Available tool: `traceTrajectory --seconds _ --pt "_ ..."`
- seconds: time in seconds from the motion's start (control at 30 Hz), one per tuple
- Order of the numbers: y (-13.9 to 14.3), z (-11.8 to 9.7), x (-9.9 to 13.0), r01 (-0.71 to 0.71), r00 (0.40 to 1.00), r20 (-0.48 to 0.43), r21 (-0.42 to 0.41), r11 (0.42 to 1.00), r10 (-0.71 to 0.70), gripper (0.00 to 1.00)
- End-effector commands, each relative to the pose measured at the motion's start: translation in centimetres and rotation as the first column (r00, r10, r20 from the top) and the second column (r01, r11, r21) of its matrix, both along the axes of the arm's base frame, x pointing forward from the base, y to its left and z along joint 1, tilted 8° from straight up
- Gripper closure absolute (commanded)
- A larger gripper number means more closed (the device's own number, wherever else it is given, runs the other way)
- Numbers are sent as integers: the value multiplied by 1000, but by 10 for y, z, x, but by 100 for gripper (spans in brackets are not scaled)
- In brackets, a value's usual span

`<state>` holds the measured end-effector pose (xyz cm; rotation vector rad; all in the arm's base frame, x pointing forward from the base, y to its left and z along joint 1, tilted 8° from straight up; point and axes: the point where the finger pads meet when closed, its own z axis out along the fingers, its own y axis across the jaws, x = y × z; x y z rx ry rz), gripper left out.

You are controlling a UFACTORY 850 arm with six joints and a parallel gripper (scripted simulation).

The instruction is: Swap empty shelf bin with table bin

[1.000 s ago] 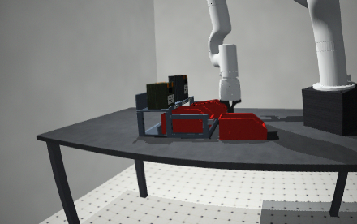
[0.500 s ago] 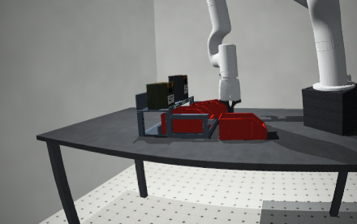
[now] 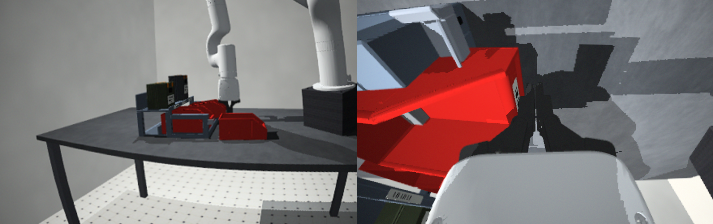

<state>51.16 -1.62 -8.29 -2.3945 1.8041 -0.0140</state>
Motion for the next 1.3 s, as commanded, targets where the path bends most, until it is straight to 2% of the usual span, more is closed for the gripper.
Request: traceTrajectory --seconds 0.0,1.27 --pt "1 1 4 0 1000 0 1 1000 0 100" --pt "13 6 47 0 1000 0 1 1000 0 100"
